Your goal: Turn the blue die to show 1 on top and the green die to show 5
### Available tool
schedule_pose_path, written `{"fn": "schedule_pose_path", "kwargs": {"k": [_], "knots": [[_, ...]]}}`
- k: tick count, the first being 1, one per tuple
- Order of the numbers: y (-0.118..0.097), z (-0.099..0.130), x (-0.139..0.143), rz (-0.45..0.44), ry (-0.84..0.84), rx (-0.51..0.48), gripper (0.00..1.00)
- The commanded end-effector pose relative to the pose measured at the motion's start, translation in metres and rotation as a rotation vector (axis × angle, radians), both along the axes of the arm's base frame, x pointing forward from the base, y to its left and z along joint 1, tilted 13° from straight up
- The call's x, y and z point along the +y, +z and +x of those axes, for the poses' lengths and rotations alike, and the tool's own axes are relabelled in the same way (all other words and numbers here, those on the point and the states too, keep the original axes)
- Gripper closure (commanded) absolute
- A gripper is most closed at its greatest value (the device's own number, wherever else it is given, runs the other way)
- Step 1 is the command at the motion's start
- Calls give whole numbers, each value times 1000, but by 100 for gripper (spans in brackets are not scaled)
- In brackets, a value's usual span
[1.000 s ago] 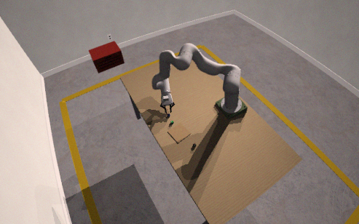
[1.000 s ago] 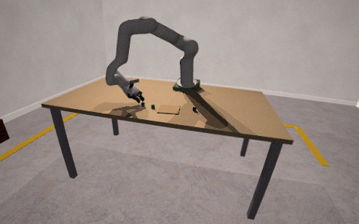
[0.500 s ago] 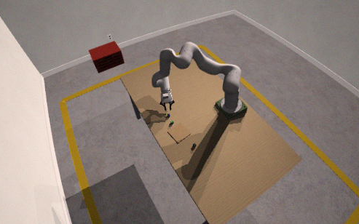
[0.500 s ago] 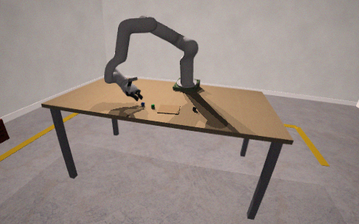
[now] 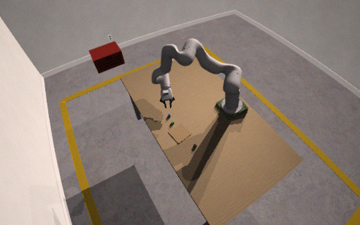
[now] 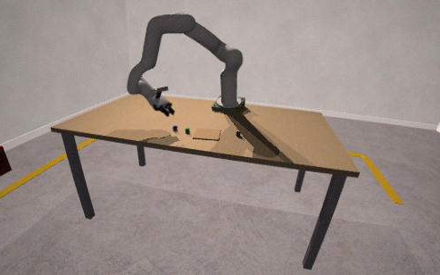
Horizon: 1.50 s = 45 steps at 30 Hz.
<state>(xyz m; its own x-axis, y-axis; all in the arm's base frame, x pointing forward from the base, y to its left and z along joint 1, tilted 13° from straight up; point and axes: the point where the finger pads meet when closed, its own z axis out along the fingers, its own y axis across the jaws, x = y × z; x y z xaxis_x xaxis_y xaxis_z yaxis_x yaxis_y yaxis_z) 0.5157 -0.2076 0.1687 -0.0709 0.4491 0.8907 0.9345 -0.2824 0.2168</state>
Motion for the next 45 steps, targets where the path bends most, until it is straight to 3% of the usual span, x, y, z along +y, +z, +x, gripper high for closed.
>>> {"fn": "schedule_pose_path", "kwargs": {"k": [1, 9, 14, 19, 21, 26, 32, 36, 38, 45], "knots": [[10, -2, 0, -1, 0, -1, 64], [11, -3, 2, -9, 4, 13, 64], [3, -15, 22, -128, 48, 170, 64], [0, -19, 29, -184, 58, 228, 64], [-4, -26, 36, -279, 66, 308, 64], [-5, -31, 41, -383, 62, 374, 64], [-3, -34, 44, -587, 22, 448, 64], [-2, -34, 44, -620, 12, 454, 64], [5, -29, 44, -747, -39, 457, 64], [25, -14, 47, -914, -141, 401, 64]]}}
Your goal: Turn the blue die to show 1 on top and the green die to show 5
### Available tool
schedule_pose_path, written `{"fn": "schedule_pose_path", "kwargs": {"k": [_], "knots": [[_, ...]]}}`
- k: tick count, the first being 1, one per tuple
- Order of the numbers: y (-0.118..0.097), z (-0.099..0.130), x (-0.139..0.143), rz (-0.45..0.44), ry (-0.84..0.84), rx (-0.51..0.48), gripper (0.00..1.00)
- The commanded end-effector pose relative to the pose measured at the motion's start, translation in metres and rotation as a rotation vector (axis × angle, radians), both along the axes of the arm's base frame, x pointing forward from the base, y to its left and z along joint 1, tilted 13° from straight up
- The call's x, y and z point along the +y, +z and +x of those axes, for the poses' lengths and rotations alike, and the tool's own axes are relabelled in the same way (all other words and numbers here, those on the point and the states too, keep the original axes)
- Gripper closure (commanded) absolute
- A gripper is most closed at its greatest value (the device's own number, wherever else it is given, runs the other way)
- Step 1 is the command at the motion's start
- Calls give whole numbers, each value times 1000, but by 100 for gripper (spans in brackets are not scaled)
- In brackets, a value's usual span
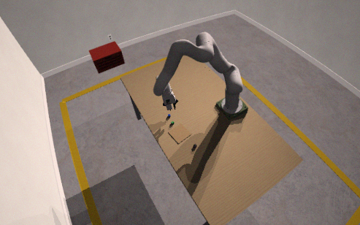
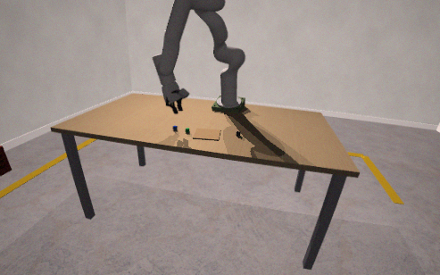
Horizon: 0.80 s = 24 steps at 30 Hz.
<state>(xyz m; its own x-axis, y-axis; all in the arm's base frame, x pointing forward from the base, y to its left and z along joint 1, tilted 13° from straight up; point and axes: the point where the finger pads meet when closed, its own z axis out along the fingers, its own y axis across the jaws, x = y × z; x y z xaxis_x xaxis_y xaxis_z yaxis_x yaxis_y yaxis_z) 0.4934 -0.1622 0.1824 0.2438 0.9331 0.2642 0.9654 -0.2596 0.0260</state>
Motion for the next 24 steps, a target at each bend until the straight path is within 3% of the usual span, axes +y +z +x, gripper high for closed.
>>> {"fn": "schedule_pose_path", "kwargs": {"k": [1, 6, 11, 12, 24], "knots": [[17, 13, 3, -165, -35, -48, 64], [33, 26, 9, -238, -54, -122, 64], [35, 28, 10, -245, -55, -131, 64], [35, 28, 10, -245, -55, -131, 0], [35, 28, 10, -246, -53, -131, 0]]}}
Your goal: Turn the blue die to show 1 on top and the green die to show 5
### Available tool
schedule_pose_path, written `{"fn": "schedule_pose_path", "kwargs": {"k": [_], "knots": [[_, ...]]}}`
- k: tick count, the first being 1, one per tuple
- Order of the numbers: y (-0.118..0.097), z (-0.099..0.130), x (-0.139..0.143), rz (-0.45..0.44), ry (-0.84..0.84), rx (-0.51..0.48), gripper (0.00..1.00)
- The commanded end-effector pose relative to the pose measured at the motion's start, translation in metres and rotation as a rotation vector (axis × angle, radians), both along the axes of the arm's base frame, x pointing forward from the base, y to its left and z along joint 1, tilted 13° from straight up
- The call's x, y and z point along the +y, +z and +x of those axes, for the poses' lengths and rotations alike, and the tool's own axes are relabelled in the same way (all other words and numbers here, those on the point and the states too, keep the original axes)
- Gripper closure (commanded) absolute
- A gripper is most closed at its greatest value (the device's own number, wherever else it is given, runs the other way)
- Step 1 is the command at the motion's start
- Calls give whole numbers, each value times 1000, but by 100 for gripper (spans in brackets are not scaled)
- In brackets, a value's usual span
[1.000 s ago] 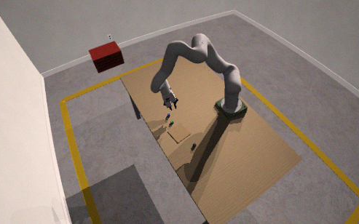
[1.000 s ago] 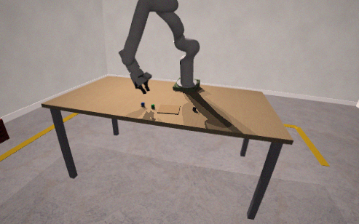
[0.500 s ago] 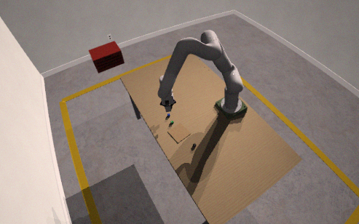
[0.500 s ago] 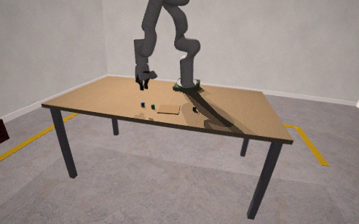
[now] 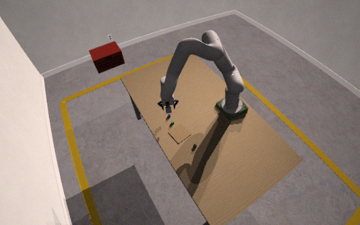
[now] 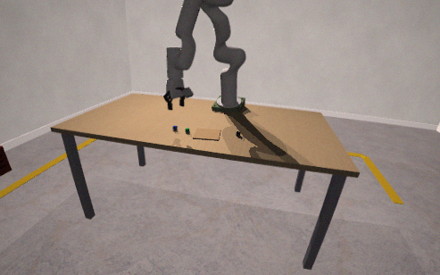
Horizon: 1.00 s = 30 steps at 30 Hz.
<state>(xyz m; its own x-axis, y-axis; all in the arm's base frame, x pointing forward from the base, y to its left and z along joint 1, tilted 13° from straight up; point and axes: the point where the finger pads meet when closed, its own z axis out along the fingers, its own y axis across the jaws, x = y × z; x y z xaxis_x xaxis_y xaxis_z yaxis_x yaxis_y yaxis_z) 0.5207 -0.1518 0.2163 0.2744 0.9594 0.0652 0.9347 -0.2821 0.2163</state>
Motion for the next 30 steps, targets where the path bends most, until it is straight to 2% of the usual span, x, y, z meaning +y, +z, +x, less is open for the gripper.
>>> {"fn": "schedule_pose_path", "kwargs": {"k": [1, 8, 16, 19, 22, 30], "knots": [[1, 1, 0, -1, 2, -2, 0], [0, 1, 0, -17, 71, -2, 0], [-4, 2, -1, -78, 333, -2, 0], [-4, 2, -1, -80, 341, -2, 0], [-6, 2, -2, -115, 490, -2, 0], [-10, 3, -3, -172, 735, -3, 0]]}}
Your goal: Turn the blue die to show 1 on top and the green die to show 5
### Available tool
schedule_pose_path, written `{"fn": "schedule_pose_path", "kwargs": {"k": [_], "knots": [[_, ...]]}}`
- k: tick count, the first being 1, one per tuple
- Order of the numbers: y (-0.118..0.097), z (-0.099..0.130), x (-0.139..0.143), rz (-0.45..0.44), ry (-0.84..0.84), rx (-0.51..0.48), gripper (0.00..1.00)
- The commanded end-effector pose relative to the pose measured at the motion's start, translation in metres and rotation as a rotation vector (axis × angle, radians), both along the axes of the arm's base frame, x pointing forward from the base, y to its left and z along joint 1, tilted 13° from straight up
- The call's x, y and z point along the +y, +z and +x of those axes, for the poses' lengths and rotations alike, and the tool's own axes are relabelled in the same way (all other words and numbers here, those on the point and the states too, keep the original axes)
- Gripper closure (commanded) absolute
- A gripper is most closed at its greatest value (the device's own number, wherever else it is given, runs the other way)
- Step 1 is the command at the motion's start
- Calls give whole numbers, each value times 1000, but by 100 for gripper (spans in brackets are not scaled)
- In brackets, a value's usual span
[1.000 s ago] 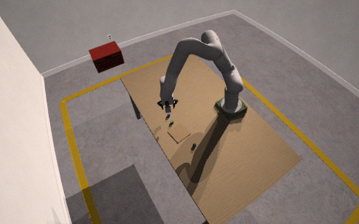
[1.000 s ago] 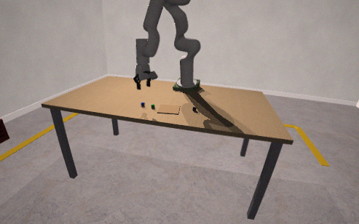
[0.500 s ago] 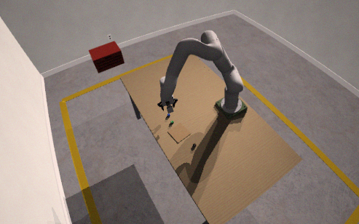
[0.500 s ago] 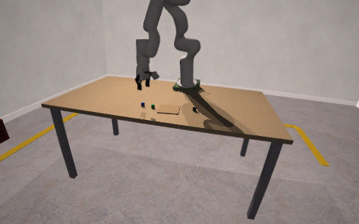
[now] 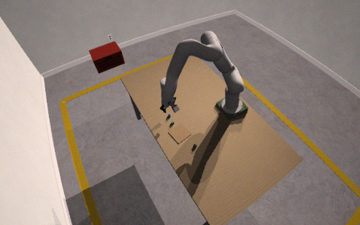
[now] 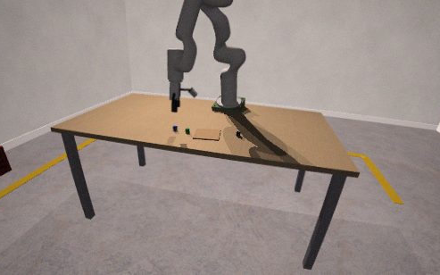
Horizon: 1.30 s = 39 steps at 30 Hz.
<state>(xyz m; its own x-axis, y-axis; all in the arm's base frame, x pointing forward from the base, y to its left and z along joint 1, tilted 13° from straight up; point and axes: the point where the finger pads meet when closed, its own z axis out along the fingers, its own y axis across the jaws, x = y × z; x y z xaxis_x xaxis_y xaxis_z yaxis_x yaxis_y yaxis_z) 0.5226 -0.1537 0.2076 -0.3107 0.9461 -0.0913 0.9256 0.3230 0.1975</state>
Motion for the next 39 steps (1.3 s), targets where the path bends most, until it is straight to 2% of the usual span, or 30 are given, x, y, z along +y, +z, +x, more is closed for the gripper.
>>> {"fn": "schedule_pose_path", "kwargs": {"k": [1, 3, 5, 7, 9, 20, 23, 25, 36, 39], "knots": [[-1, 1, -1, -12, 160, -10, 0], [-2, 1, -1, -27, 230, -9, 0], [-2, 1, -1, -27, 230, -9, 0], [-4, 2, -1, -55, 351, -8, 0], [-4, 2, -2, -61, 376, -7, 0], [-10, 3, -3, -146, 746, -3, 0], [-10, 3, -3, -151, 766, -2, 0], [-12, 3, -3, -177, 881, -1, 0], [-17, 4, -5, -256, 1219, 4, 0], [-17, 4, -5, -262, 1244, 4, 0]]}}
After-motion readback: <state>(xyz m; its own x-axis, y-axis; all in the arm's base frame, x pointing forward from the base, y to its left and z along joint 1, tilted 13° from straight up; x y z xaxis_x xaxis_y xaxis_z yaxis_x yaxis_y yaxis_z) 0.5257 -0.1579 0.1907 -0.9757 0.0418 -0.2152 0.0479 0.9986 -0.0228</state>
